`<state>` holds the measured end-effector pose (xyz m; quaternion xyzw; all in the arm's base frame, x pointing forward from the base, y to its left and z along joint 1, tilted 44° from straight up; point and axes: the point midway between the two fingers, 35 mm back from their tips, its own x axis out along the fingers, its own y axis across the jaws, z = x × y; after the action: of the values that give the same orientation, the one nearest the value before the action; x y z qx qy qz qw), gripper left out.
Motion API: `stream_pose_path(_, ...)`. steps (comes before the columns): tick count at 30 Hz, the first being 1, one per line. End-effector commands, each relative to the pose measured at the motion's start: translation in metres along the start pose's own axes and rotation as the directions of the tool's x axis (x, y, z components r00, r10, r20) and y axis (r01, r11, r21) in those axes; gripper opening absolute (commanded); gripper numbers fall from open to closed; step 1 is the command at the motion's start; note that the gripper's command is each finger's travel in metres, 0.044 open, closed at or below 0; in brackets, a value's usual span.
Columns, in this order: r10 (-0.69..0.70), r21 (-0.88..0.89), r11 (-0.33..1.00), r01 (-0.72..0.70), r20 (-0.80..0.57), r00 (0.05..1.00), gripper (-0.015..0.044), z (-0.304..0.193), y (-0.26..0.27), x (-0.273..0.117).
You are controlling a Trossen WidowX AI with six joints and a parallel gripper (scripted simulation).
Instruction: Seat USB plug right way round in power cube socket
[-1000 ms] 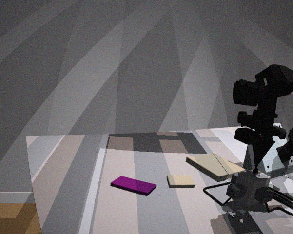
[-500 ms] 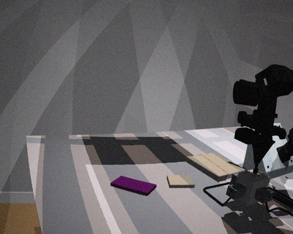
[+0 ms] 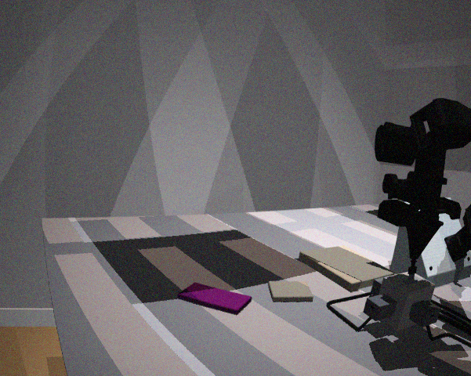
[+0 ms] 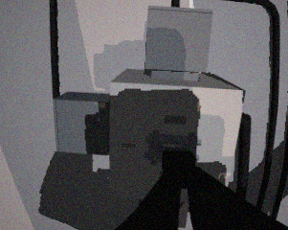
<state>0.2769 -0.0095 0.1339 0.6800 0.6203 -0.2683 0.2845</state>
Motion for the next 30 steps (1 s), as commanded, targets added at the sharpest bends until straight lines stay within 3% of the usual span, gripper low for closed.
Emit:
stream_pose_path(1, 0.0, -0.005, 1.0, 0.0, 0.004, 1.0, 0.0, 0.0, 0.0, -0.004)
stream_pose_path(30, -0.001, -0.003, 1.0, 0.001, 0.003, 1.0, 0.0, 0.0, 0.0, -0.021)
